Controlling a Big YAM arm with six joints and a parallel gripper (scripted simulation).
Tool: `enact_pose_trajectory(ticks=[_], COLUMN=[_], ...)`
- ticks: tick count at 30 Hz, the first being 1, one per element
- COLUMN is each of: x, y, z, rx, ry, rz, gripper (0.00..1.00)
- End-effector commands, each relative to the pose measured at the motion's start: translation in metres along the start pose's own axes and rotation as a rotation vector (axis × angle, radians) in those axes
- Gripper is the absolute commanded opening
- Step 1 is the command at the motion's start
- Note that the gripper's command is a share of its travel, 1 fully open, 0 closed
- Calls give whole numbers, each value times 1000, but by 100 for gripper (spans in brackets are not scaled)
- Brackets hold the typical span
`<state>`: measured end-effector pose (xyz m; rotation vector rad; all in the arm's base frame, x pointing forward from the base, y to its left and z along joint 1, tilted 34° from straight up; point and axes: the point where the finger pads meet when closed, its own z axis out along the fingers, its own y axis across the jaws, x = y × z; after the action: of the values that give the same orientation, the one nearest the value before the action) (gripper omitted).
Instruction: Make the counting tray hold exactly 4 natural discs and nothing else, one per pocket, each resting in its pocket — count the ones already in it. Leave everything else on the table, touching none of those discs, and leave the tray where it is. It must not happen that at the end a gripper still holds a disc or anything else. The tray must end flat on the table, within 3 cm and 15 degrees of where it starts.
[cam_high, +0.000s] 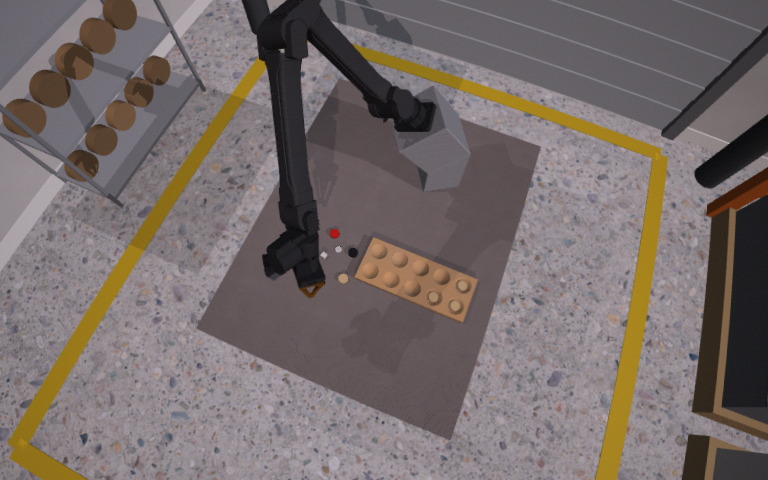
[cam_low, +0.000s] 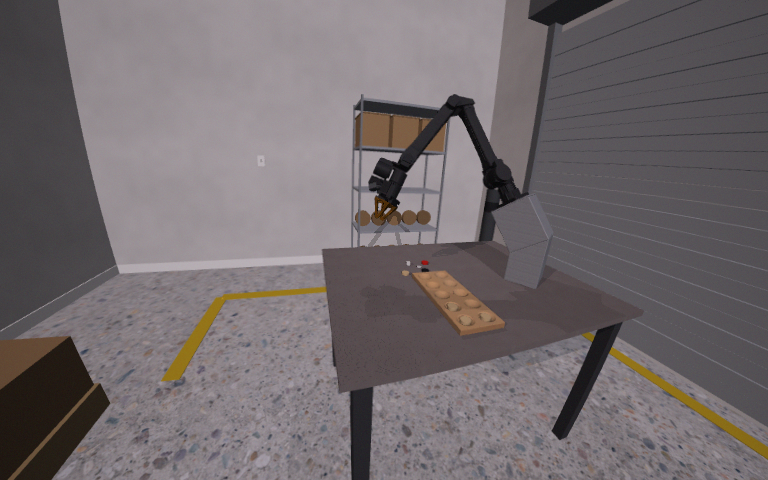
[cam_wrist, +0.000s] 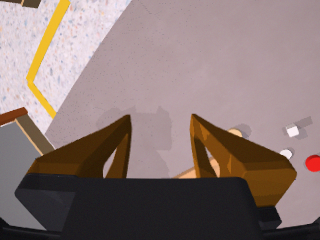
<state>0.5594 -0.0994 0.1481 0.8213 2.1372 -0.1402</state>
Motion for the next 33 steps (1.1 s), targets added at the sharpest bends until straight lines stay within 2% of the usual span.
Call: enact_pose_trajectory(ticks=[1, 2, 3, 4, 5, 6, 9, 10, 12, 14, 16, 20, 21, 24, 27, 30, 33], x=[-4, 26, 26, 42, 42, 57, 56, 56, 92, 109, 120, 123, 110, 105, 106, 122, 117], y=[-5, -25, -25, -38, -38, -50, -50, -53, -80, -94, -104, -104, -95, -90, -90, -96, -95], z=[9, 23, 23, 34, 34, 42, 42, 50, 60, 66, 70, 75, 66, 68, 67, 75, 74], rx=[23, 89, 89, 139, 139, 185, 184, 213, 298, 352, 390, 409, 383, 369, 370, 391, 384], ry=[10, 60, 60, 87, 87, 110, 108, 108, 158, 178, 191, 189, 164, 148, 150, 177, 168], rz=[80, 101, 101, 125, 125, 146, 147, 174, 194, 214, 228, 241, 249, 257, 255, 241, 248], gripper=[45, 45, 45, 45, 45, 45, 45, 45, 45, 45, 45, 45, 45, 45, 45, 45, 45])
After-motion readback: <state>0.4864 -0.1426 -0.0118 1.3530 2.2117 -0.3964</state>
